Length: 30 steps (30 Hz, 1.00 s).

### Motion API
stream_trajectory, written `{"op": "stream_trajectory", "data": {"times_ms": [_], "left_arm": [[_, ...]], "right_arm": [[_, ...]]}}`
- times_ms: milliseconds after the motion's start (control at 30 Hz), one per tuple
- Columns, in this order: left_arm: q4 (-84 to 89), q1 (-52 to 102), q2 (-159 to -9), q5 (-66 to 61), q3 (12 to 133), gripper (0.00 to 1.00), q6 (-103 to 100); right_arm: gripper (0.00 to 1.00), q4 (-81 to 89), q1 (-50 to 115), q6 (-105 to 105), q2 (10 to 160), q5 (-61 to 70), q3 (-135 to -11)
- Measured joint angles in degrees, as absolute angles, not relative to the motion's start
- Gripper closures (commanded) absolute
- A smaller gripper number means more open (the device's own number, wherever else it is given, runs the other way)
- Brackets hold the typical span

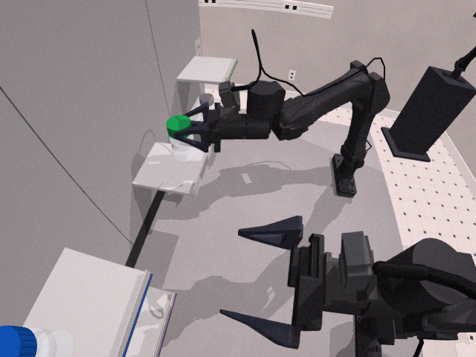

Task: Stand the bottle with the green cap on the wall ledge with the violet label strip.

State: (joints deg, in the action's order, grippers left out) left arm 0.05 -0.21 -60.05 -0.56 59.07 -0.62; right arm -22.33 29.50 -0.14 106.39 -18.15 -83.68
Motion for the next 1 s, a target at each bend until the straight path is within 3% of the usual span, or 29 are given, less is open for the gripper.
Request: {"op": "stream_trajectory", "data": {"times_ms": [267,1000], "left_arm": [[0.05,-0.21,-60.05,-0.56,59.07,0.0,-0.62],[0.05,-0.21,-60.05,-0.56,59.07,0.0,-0.62]], "right_arm": [[0.5,-16.58,29.36,-0.21,107.9,-18.04,-83.57],[0.5,-28.34,29.26,-0.27,107.81,-17.87,-80.29]]}}
